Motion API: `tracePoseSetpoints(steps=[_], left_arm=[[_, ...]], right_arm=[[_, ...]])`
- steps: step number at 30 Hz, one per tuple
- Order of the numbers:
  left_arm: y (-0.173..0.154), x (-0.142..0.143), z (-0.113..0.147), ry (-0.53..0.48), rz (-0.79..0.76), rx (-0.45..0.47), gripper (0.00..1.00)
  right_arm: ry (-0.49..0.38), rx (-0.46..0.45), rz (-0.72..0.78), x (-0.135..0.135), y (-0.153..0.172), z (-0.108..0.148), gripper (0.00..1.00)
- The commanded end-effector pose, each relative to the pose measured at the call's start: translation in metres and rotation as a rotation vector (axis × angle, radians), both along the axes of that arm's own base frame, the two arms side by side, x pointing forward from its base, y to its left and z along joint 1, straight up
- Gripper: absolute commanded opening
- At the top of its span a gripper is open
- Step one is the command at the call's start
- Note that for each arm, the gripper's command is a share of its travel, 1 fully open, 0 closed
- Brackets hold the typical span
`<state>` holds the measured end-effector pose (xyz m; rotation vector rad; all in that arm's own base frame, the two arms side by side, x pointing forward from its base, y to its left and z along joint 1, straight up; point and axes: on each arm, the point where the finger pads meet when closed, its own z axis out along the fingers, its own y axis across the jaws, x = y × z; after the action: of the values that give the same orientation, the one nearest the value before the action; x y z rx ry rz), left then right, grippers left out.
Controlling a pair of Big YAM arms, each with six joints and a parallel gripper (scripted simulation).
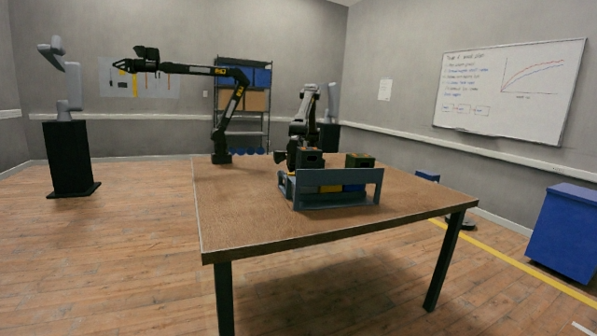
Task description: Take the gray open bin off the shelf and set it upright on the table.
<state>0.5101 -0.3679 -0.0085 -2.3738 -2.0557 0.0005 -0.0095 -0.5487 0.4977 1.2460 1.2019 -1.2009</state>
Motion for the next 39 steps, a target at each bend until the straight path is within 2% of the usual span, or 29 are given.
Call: tracePoseSetpoints(steps=[1, 39], left_arm=[[0.0047, -0.0027, -0.0157, 0.027, 0.001, 0.022, 0.0], [0.0039, -0.0015, -0.0095, 0.022, -0.002, 0.018, 0.0]], right_arm=[[0.018, -0.02, -0.006, -0.0043, 0.004, 0.0028, 1.0], [0.018, -0.02, -0.006, -0.0043, 0.004, 0.0028, 1.0]])
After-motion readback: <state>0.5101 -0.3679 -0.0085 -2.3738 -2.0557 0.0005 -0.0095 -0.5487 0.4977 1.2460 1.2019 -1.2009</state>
